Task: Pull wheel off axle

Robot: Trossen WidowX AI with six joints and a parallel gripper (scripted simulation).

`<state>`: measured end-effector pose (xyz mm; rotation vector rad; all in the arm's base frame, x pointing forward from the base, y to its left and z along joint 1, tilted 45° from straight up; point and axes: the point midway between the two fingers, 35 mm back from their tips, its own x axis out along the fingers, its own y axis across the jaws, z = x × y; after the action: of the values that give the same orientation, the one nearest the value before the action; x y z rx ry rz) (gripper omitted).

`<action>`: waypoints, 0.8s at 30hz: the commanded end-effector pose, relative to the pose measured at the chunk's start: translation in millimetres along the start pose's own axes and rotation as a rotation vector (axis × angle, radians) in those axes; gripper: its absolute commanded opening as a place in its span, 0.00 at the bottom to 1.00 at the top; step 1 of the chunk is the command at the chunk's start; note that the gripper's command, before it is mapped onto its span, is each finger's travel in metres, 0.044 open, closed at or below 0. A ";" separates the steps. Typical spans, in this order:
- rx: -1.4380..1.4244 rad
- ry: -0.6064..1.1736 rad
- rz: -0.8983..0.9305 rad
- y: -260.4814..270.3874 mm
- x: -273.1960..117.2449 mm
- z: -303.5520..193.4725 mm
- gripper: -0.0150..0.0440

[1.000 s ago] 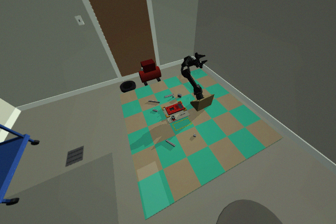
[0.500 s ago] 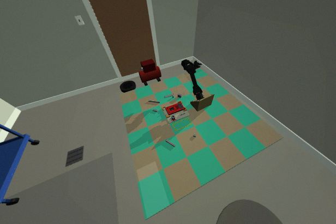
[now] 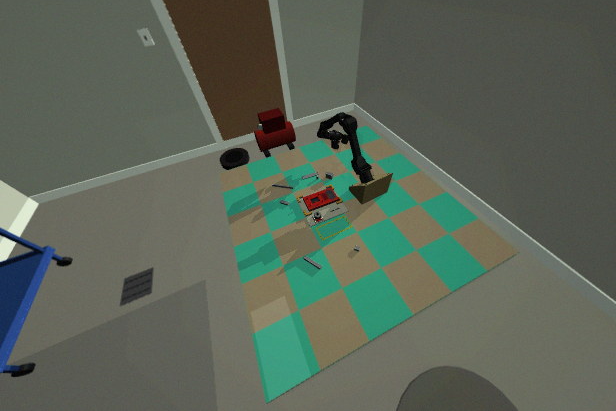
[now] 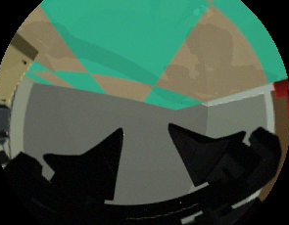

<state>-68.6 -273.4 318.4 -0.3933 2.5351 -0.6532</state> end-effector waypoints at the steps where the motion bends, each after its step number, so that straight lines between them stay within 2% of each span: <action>1: 0.139 -0.104 -0.062 -15.4 -21.8 37.5 0.76; 13: 0.552 -0.457 -0.122 -21.4 -123.2 154.9 0.76; 24: 0.876 -0.744 0.014 38.9 -232.6 247.5 0.76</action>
<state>221.4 -262.6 212.6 -0.2876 1.4759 -1.2272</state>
